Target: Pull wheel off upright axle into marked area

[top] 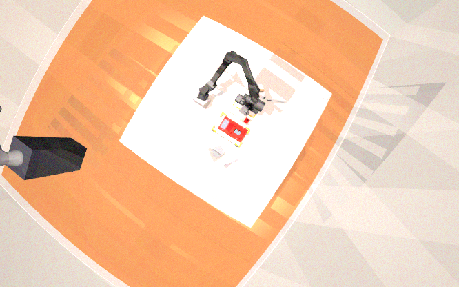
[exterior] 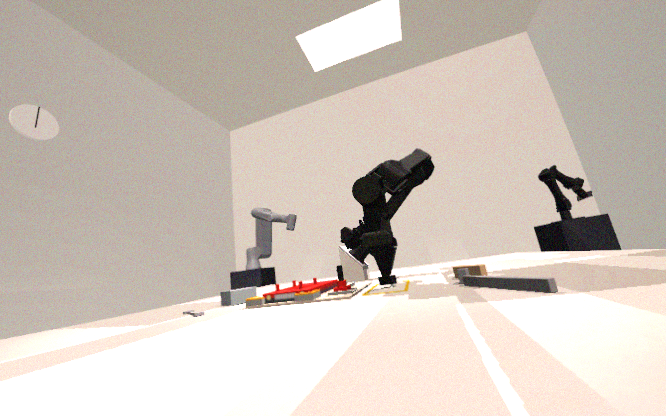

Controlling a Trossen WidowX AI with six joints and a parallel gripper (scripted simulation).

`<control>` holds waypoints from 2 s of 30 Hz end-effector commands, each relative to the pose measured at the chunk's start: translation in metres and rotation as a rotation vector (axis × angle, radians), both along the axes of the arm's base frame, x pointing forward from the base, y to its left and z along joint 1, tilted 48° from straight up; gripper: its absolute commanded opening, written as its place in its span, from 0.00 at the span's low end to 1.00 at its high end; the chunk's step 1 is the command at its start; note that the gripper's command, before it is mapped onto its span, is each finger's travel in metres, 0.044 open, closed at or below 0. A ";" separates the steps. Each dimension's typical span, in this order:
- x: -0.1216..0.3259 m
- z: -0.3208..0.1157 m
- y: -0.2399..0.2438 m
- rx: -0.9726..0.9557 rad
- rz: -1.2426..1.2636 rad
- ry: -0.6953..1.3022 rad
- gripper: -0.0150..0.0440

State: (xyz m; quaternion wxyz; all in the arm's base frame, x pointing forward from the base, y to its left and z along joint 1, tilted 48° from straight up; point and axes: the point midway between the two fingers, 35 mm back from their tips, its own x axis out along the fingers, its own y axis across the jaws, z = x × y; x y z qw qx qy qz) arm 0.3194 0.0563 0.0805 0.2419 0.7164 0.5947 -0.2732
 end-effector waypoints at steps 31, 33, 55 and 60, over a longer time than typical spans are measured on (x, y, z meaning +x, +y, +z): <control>-0.070 0.033 -0.074 -0.007 -0.006 0.011 1.00; -0.091 0.036 -0.081 0.000 -0.003 0.012 1.00; -0.099 0.037 -0.083 0.004 -0.002 0.011 1.00; -0.099 0.037 -0.083 0.004 -0.002 0.011 1.00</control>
